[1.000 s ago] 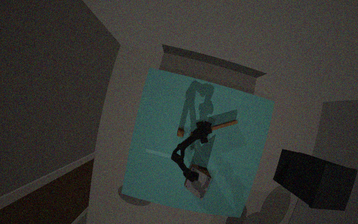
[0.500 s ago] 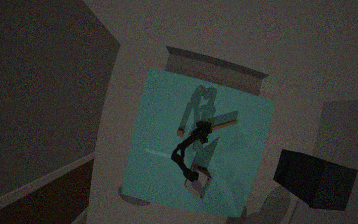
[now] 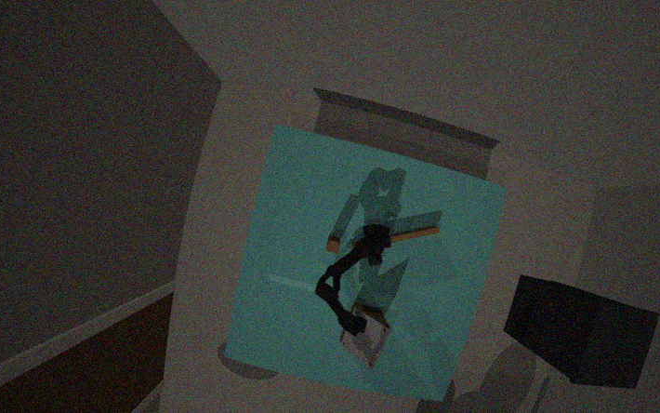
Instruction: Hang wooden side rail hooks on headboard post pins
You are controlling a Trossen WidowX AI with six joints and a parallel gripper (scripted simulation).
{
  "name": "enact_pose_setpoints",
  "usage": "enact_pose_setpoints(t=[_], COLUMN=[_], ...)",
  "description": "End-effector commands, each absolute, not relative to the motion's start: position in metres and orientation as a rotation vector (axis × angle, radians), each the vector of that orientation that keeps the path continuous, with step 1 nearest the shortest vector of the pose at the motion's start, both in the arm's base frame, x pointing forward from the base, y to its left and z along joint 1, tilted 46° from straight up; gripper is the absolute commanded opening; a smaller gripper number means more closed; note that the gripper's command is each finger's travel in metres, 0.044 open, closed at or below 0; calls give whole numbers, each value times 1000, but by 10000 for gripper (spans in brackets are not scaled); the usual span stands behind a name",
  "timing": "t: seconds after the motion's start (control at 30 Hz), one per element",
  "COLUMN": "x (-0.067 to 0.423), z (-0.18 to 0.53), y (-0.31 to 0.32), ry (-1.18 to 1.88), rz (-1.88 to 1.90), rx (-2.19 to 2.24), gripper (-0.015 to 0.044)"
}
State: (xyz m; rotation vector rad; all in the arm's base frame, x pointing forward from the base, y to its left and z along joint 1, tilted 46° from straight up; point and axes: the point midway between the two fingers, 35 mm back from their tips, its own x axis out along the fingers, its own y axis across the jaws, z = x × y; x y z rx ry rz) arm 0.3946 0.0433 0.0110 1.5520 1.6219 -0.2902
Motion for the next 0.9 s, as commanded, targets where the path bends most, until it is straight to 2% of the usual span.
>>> enact_pose_setpoints(t=[0.0, 0.87], x=[389, 365], z=[9, 4], y=[42, 42], ry=[1631, 1639], rz=[-345, -548], rx=[1597, 1764], gripper=[0, 0])
